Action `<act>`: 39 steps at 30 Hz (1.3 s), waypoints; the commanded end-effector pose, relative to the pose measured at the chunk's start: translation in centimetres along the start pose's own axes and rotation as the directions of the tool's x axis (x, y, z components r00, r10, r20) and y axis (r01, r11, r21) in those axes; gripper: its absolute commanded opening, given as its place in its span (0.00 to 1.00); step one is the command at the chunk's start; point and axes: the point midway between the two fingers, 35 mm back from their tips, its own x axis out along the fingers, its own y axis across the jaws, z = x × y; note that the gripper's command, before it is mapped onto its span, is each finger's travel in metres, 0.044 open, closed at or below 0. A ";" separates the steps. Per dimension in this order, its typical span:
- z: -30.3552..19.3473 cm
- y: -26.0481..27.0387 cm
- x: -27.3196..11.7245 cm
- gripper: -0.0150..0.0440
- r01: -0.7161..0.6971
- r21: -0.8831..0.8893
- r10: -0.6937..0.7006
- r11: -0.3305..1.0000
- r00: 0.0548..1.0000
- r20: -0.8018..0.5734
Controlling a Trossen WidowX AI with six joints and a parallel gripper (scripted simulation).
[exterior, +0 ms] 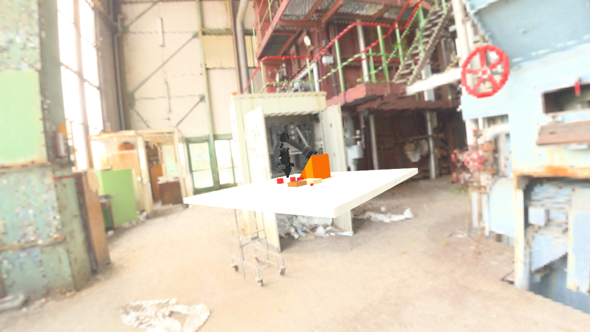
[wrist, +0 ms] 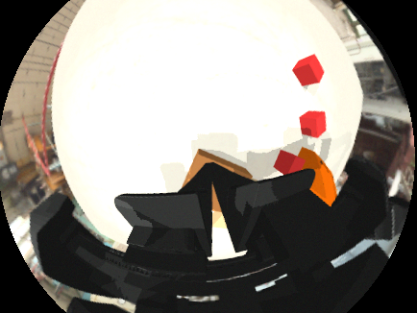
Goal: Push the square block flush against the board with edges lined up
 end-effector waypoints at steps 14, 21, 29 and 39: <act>0.2 -4.4 0.1 0.25 0.000 0.500 -0.002 0.866 1.000 0.003; 0.2 -4.4 0.4 0.25 0.000 0.500 -0.002 0.866 1.000 0.003; 0.3 -4.6 5.6 0.25 0.000 0.505 -0.004 0.863 1.000 0.007; -0.3 -4.2 5.6 0.25 0.000 0.505 -0.003 0.863 1.000 0.006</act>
